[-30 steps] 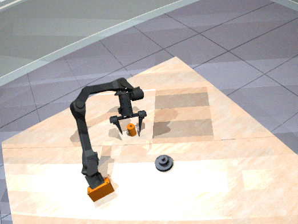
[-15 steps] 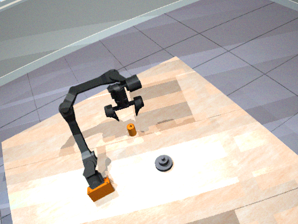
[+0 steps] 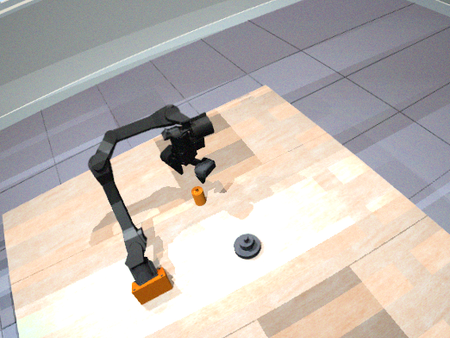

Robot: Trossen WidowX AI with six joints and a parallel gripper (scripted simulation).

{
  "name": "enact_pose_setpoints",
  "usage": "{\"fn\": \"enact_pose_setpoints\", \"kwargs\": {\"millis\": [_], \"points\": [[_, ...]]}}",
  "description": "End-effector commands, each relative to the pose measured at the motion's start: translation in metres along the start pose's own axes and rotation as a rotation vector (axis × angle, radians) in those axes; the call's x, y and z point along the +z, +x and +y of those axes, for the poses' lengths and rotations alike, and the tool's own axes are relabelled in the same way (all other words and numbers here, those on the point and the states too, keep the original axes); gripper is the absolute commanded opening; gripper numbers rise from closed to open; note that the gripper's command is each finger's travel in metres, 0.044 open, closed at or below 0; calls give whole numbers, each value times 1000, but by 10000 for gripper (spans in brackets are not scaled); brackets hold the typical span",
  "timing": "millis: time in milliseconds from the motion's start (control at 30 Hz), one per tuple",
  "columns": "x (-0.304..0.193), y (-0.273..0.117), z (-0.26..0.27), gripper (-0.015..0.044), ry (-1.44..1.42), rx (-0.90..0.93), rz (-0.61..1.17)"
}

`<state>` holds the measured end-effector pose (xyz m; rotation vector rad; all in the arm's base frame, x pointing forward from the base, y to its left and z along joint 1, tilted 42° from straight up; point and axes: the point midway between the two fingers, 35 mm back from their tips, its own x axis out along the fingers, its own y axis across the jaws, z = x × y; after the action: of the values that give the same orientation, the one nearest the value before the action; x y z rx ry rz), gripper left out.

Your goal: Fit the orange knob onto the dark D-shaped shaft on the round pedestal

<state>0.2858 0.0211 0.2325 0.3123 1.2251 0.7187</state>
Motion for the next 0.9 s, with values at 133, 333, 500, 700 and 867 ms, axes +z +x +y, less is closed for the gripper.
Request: {"fn": "enact_pose_setpoints", "kwargs": {"millis": [133,333,500,700,867], "points": [[1,0,0,440,434,2,-5],[1,8,0,440,434,2,-5],[1,34,1,440,433,4,-6],[1,49,1,440,433,5,-7],[2,54,1,440,433,4,-7]]}}
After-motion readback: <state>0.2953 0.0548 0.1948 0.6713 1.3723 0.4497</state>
